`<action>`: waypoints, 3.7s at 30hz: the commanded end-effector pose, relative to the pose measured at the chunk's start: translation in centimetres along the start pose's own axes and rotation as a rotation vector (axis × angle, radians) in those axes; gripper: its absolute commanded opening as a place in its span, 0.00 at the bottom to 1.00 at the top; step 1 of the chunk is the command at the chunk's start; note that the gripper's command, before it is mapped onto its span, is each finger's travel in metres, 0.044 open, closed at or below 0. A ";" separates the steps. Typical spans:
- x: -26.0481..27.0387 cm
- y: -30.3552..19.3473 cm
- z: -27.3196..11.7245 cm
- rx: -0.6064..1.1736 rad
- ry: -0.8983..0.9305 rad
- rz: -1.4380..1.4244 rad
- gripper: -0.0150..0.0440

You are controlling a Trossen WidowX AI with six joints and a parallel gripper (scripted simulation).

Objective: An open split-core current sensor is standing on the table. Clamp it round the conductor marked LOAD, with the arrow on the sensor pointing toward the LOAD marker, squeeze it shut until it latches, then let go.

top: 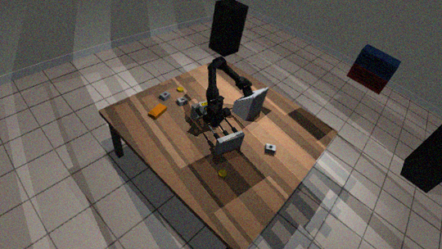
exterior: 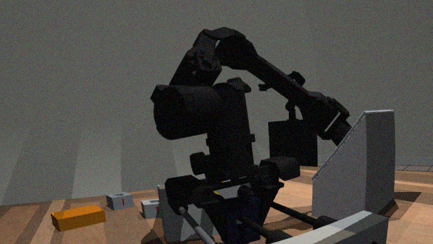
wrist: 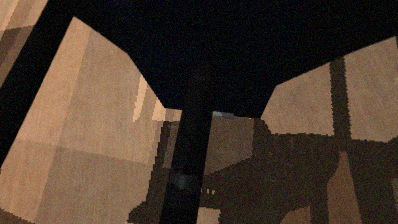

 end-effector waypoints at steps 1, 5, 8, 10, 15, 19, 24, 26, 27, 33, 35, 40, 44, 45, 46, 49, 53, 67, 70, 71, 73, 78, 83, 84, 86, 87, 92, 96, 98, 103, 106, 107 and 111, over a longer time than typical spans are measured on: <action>0.0 0.0 0.0 0.000 0.000 0.001 0.72; 0.0 0.0 0.0 0.000 0.000 0.001 0.85; 0.0 0.0 0.0 0.000 0.000 0.001 0.98; 0.0 0.0 0.0 0.000 0.000 0.001 1.00; 0.0 0.0 0.0 0.000 0.000 0.001 1.00; 0.0 -0.1 -1.2 -0.001 0.008 0.001 1.00; -1.3 -0.2 -9.6 -0.007 0.066 0.002 1.00; -1.6 -0.1 -10.8 -0.008 0.075 0.002 1.00; -1.6 -0.1 -10.8 -0.008 0.075 0.002 1.00; -1.6 -0.1 -10.8 -0.008 0.075 0.002 1.00; -1.6 -0.1 -10.8 -0.008 0.075 0.002 1.00; -1.6 -0.1 -10.8 -0.008 0.075 0.002 1.00; -1.6 -0.1 -10.8 -0.008 0.075 0.002 1.00; -1.6 -0.1 -10.8 -0.008 0.075 0.002 1.00; -1.6 -0.1 -10.8 -0.008 0.075 0.002 1.00; -1.6 -0.1 -10.8 -0.008 0.075 0.002 1.00; -1.6 -0.1 -10.8 -0.008 0.075 0.002 1.00; -1.6 -0.1 -10.8 -0.008 0.075 0.002 1.00; -1.6 -0.1 -10.8 -0.008 0.075 0.002 1.00; -1.6 -0.1 -10.8 -0.008 0.075 0.002 1.00; -1.7 0.5 -10.8 0.007 0.074 -0.047 1.00; -3.3 4.7 -10.7 0.147 0.099 -0.375 1.00; -5.4 8.4 -10.4 0.260 0.218 -0.713 1.00; -5.9 9.0 -10.3 0.275 0.252 -0.780 1.00; -6.9 10.1 -10.1 0.294 0.328 -0.913 1.00; -7.5 10.7 -9.9 0.299 0.370 -0.980 1.00; -9.4 12.2 -9.5 0.302 0.513 -1.113 1.00; -10.4 12.9 -9.3 0.270 0.606 -1.240 1.00; -10.9 13.2 -9.1 0.247 0.654 -1.303 1.00; -12.4 13.8 -8.7 0.166 0.782 -1.446 1.00; -13.1 14.1 -8.5 0.103 0.848 -1.539 1.00; -13.3 14.1 -8.4 0.079 0.869 -1.570 1.00; -14.2 14.3 -8.1 -0.028 0.949 -1.692 1.00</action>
Point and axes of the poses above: the point midway between the two fingers, 35 mm back from their tips, its own z axis out along the fingers, its own x axis across the jaws, y = z × x, the point moved 7 cm from there along -z, back along the fingers, and after that the axes turned 9 degrees about -z, right-handed, at the moved point
